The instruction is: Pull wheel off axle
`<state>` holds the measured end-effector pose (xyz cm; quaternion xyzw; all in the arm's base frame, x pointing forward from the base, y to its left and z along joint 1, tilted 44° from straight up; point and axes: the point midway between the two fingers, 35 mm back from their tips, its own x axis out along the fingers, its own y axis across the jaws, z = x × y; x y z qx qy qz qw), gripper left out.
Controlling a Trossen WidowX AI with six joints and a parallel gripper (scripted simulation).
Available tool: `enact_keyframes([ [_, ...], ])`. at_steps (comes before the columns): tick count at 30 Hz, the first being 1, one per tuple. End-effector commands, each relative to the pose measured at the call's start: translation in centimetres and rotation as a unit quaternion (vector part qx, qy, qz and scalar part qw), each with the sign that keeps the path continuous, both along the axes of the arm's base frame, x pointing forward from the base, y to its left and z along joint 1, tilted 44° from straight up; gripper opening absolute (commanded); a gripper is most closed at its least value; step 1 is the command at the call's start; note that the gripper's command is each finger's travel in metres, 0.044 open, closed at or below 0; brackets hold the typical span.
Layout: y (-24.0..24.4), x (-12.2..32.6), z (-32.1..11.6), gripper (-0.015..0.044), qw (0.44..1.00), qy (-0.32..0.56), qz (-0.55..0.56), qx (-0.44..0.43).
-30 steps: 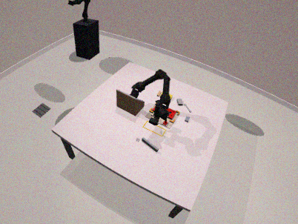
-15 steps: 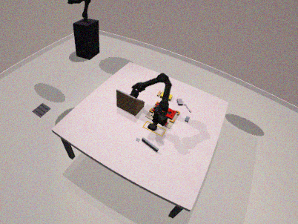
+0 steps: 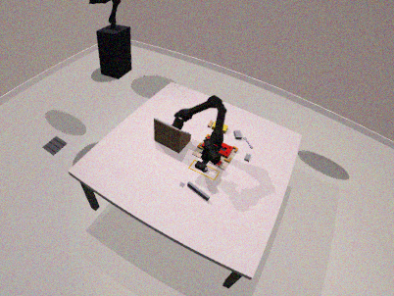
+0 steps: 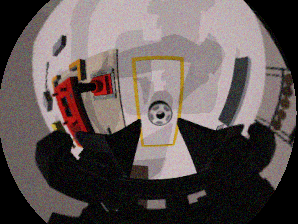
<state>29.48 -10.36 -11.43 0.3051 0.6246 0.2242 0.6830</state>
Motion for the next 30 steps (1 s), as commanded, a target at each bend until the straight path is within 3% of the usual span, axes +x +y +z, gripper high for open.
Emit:
enact_keyframes([
  [1, -3.0, -0.2, 2.8, 0.0300, 1.000, -0.011, -0.006, -0.009],
  [5, -3.2, -0.2, 3.0, 0.0300, 1.000, -0.011, -0.007, -0.008],
  [11, -3.0, -5.1, 5.8, 0.0440, 1.000, -0.007, -0.009, -0.010],
  [15, -2.5, -8.7, 8.1, 0.0440, 1.000, -0.007, -0.007, -0.008],
  [30, -2.5, -8.9, 8.2, 0.0440, 1.000, -0.007, -0.007, -0.008],
])
